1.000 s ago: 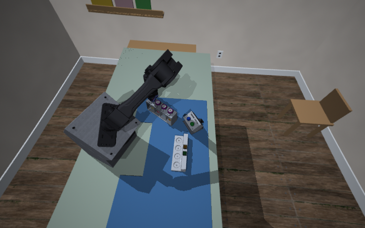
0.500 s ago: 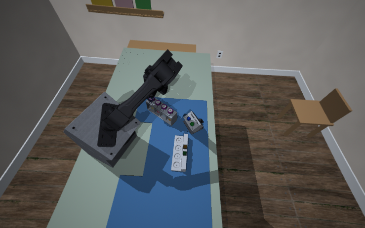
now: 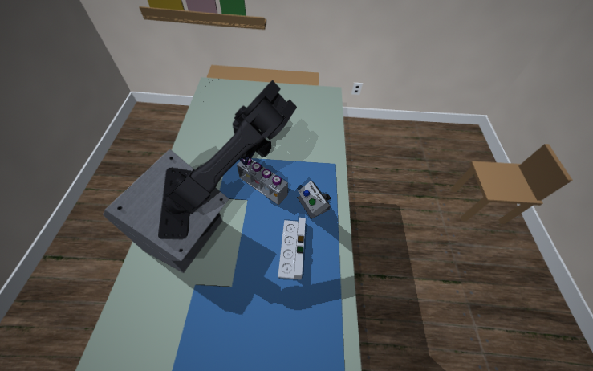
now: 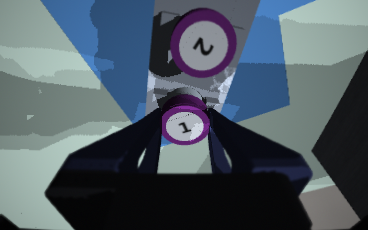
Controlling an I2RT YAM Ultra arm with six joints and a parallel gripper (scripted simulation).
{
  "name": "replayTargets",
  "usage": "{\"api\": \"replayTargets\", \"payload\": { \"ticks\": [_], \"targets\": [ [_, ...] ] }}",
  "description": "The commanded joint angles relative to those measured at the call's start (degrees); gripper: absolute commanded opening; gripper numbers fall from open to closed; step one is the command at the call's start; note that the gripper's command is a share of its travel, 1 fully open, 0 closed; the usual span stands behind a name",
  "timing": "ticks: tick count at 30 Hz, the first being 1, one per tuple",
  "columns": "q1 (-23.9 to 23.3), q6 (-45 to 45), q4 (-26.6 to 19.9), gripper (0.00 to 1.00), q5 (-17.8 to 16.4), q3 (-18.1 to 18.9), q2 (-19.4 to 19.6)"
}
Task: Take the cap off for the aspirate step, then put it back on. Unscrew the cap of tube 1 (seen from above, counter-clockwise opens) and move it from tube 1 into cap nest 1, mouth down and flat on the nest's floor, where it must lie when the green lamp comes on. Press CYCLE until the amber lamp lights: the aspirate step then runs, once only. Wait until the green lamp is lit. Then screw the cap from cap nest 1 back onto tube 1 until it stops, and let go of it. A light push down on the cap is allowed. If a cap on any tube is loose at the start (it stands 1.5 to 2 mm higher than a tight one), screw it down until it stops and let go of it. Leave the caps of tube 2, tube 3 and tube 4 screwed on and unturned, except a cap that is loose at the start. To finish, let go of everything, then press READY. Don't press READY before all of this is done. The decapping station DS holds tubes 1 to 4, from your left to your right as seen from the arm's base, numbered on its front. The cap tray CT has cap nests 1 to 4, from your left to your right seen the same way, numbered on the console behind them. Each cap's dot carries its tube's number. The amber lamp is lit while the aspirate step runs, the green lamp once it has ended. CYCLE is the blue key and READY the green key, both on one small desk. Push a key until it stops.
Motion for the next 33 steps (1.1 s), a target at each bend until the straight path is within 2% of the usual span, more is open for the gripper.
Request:
{"api": "replayTargets", "payload": {
  "ticks": [1,7,15,17,32,33],
  "targets": [
    [0.43,0.55,-0.02,0.00,0.03,0.19,-0.26],
    [0.42,0.53,-0.01,0.00,0.03,0.18,-0.26],
    [0.45,-22.35,-0.06,0.00,0.03,0.20,-0.27],
    [0.45,-22.35,-0.06,0.00,0.03,0.20,-0.27],
    [0.48,-65.28,-0.11,0.00,0.02,0.21,-0.30],
    [0.48,-65.28,-0.11,0.00,0.02,0.21,-0.30]
  ]
}}
